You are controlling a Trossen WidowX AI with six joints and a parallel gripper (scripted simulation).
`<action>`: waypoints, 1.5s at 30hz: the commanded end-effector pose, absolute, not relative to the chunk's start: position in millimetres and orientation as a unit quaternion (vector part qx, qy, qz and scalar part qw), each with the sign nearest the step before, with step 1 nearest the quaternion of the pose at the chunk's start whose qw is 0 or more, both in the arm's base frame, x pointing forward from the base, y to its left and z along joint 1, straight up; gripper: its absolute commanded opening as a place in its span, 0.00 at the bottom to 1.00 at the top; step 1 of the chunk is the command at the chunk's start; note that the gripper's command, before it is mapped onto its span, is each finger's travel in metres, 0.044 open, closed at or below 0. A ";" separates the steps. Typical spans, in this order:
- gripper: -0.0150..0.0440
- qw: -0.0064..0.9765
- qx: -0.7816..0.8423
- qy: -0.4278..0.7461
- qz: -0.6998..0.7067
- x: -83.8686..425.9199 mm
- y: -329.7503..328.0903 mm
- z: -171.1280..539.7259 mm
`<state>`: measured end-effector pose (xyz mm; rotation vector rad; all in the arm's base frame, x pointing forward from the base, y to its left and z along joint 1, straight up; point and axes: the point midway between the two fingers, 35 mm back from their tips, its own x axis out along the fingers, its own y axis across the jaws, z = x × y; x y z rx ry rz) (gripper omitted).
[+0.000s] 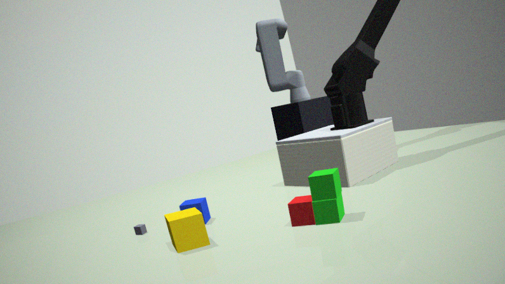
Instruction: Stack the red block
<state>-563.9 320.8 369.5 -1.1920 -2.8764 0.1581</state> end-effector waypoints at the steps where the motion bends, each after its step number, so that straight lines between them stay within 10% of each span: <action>1: 0.98 0.012 -0.384 -0.922 0.054 -562.4 323.0 368.8; 24: 1.00 0.175 -0.580 -0.617 0.502 -296.1 530.0 277.6; 45: 1.00 0.500 -0.565 -0.077 0.652 -5.8 535.5 191.6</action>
